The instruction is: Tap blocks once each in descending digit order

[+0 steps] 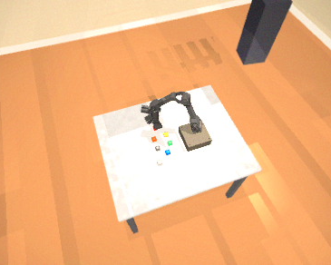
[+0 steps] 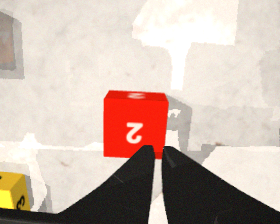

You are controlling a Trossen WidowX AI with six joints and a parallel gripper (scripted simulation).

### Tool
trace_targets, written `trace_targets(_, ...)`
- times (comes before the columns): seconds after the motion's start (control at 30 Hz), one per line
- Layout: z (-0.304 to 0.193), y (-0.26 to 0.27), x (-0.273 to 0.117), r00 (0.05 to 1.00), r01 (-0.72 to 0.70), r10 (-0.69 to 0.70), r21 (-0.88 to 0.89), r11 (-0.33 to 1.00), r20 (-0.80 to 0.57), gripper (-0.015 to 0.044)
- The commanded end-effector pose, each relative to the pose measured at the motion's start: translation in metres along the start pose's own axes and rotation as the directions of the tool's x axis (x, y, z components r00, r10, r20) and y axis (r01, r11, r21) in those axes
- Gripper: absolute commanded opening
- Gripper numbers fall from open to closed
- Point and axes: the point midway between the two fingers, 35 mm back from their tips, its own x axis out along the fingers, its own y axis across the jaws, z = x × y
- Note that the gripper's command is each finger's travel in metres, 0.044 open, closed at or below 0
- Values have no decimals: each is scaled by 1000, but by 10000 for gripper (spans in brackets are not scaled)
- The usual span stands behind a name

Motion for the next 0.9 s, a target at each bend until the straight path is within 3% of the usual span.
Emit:
trace_targets(0.0,-2,0,10,1000,-2,2,-3,1000,-11,20)
trace_targets(0.6,-3,1,27,1000,-2,2,-3,1000,-11,20)
trace_targets(0.7,-2,0,0,1000,-2,2,-2,1000,-10,20)
trace_targets(0.87,-2,0,-4,1000,-2,2,-3,1000,-11,20)
